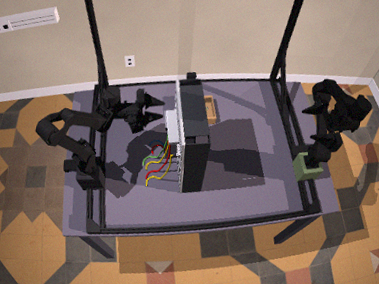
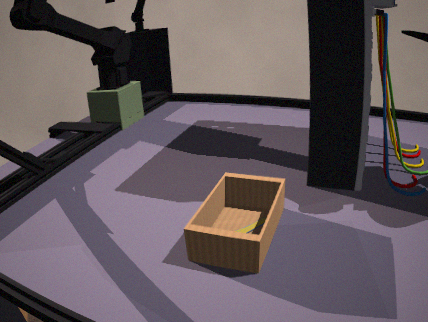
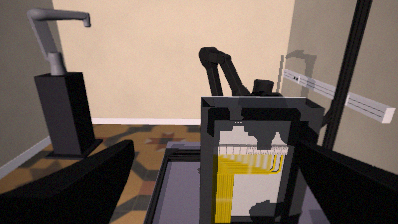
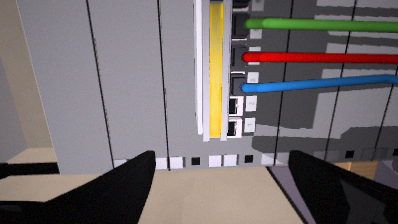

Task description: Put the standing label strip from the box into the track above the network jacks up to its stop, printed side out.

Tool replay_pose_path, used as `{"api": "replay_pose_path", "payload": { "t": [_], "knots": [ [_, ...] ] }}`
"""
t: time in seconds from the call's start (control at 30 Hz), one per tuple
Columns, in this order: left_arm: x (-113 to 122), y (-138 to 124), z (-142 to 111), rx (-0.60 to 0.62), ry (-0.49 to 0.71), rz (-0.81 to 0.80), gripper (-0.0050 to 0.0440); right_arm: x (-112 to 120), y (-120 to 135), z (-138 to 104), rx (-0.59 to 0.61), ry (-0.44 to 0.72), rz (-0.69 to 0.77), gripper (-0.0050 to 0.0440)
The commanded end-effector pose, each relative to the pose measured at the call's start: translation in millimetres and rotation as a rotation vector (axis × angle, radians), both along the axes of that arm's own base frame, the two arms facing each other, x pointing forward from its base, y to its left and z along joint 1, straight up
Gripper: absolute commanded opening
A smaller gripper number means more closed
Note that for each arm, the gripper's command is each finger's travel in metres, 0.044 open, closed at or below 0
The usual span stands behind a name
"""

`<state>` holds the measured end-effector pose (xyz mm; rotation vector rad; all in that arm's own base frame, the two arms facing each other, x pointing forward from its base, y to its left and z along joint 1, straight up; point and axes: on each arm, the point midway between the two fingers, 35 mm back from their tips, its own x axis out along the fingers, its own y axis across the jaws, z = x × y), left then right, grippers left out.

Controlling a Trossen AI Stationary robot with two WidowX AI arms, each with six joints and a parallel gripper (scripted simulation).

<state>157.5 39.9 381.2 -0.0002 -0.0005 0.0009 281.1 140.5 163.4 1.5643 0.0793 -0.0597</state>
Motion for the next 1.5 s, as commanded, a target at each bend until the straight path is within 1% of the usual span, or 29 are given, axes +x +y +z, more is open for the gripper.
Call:
{"api": "replay_pose_path", "payload": {
  "t": [0.0,0.4,0.8,0.87,0.97,1.0,1.37,1.47],
  "knots": [
    [0,0,2,0.005,-0.001,0.0,0.044,1,1,5,0.01,-0.01,0.0,0.0375],
    [0,0,2,0.005,-0.001,0.0,0.044,1,1,5,0.01,-0.01,0.0,0.0375],
    [0,0,2,0.005,-0.001,0.0,0.044,-18,0,3,0.01,0.001,-0.002,0.0087],
    [0,0,2,0.005,-0.001,0.0,0.044,-18,0,3,0.01,0.001,-0.002,0.0087],
    [0,0,2,0.005,-0.001,0.0,0.044,-23,0,3,0.011,0.002,-0.002,0.0015],
    [0,0,2,0.005,-0.001,0.0,0.044,-25,0,3,0.011,0.002,-0.002,0.0],
    [0,0,2,0.005,-0.001,0.0,0.044,-42,-1,4,0.012,0.003,-0.002,0.0],
    [0,0,2,0.005,-0.001,0.0,0.044,-44,-1,4,0.013,0.002,-0.002,0.0]
  ]
}}
